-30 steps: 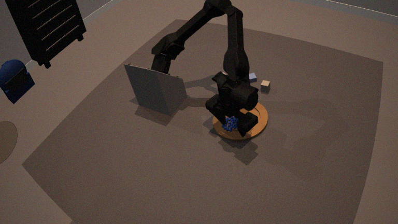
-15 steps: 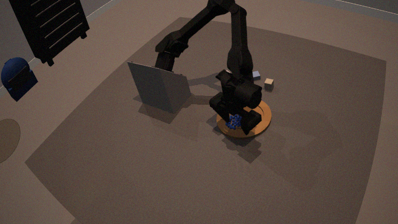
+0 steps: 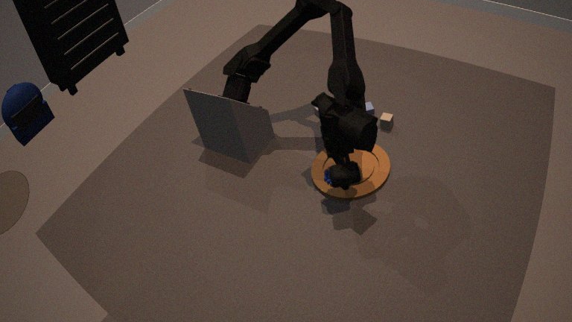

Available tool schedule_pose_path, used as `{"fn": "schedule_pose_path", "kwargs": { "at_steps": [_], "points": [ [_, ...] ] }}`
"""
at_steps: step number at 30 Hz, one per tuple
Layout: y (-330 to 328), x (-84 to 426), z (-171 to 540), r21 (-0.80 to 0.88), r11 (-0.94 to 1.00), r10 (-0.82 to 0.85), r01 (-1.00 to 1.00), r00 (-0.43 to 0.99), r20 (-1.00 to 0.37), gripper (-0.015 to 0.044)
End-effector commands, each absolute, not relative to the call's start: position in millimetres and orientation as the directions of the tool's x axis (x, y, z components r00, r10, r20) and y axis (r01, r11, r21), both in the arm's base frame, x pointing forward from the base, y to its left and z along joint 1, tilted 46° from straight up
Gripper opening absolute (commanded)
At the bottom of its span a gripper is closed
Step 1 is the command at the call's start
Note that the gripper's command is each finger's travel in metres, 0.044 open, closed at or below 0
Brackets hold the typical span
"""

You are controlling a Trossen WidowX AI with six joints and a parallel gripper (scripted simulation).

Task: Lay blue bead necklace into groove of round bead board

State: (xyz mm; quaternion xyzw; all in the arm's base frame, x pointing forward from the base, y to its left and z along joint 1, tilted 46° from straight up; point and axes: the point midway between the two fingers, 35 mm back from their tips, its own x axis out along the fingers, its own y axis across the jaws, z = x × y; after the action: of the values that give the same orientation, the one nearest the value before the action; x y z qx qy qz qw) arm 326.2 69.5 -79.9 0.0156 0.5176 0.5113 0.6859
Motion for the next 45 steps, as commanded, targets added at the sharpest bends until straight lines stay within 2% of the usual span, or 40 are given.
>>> {"fn": "schedule_pose_path", "kwargs": {
  "at_steps": [1, 5, 7, 34, 45],
  "points": [
    [67.2, 329.3, -69.0, 0.693, 0.644, 0.716, -0.324, -0.062, -0.695, 0.0327],
    [66.1, 329.6, -60.8, 0.714, 0.699, 0.715, 0.051, -0.072, -0.695, 0.0300],
    [66.0, 329.6, -59.4, 0.706, 0.698, 0.715, 0.115, -0.074, -0.695, 0.0287],
    [80.5, 329.4, -73.6, 0.707, 0.699, 0.715, 0.111, -0.071, -0.696, 0.0124],
    [93.5, 326.7, -85.5, 0.708, 0.697, 0.716, 0.115, -0.074, -0.694, 0.0120]
  ]
}}
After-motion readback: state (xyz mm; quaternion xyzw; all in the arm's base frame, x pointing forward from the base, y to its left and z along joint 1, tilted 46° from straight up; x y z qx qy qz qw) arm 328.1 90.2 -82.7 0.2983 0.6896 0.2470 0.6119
